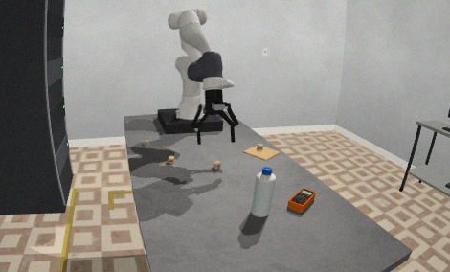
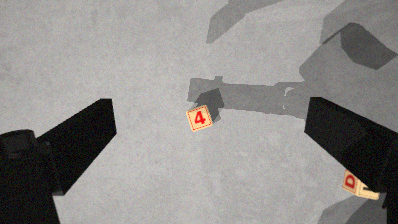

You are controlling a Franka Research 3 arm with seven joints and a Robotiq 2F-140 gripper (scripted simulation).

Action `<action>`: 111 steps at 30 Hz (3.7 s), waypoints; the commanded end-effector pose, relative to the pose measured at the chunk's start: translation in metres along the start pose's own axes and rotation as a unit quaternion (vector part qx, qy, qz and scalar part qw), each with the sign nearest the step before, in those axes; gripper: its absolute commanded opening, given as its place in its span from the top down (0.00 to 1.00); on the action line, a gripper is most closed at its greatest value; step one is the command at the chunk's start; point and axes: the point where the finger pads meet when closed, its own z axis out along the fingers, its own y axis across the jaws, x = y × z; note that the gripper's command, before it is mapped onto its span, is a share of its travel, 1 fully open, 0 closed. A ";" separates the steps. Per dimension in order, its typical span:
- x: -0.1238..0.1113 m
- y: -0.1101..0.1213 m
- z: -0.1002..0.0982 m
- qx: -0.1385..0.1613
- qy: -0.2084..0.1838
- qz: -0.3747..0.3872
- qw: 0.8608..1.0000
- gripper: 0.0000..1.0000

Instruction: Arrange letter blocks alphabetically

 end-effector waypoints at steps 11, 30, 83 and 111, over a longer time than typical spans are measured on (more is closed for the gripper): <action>-0.003 0.000 0.001 0.003 -0.009 -0.034 0.999 0.00; -0.003 0.000 0.001 0.003 -0.009 -0.034 0.999 0.00; -0.063 0.164 -0.019 -0.002 -0.015 -0.019 1.000 0.00; -0.076 0.193 -0.029 0.003 -0.009 -0.034 0.999 0.00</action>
